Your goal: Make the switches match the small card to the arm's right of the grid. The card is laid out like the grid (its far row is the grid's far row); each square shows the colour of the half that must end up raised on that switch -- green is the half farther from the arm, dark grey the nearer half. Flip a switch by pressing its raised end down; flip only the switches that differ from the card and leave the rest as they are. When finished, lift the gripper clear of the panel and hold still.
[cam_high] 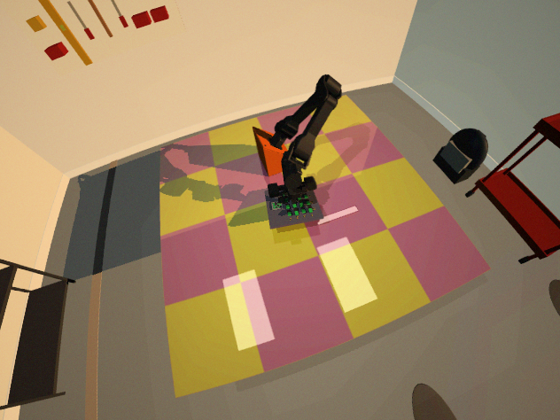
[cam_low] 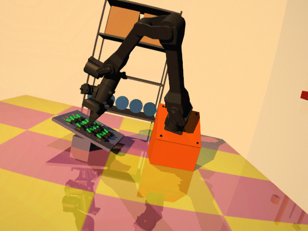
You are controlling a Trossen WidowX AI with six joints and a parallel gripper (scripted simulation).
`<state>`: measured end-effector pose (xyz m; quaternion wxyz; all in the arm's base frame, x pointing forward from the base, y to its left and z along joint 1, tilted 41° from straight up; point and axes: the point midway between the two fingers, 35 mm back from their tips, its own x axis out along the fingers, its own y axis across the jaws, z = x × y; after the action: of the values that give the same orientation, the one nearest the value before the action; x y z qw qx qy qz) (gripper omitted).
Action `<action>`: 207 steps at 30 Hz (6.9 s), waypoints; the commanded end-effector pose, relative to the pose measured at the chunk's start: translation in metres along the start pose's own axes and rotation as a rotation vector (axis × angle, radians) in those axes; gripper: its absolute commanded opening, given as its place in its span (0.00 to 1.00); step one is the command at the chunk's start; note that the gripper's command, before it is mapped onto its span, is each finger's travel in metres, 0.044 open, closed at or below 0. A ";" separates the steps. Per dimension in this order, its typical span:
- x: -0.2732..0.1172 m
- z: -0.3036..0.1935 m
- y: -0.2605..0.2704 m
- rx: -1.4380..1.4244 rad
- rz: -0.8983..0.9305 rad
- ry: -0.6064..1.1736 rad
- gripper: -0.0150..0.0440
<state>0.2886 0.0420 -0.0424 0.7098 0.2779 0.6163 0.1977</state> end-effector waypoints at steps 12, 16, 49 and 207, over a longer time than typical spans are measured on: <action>0.002 0.001 0.000 0.001 0.004 -0.003 0.25; 0.000 0.000 0.000 0.000 0.000 0.001 0.25; -0.017 -0.039 0.029 0.003 0.005 0.000 0.25; -0.001 -0.059 0.058 0.004 0.007 0.053 0.25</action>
<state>0.2332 0.0955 -0.0087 0.6913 0.2766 0.6341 0.2086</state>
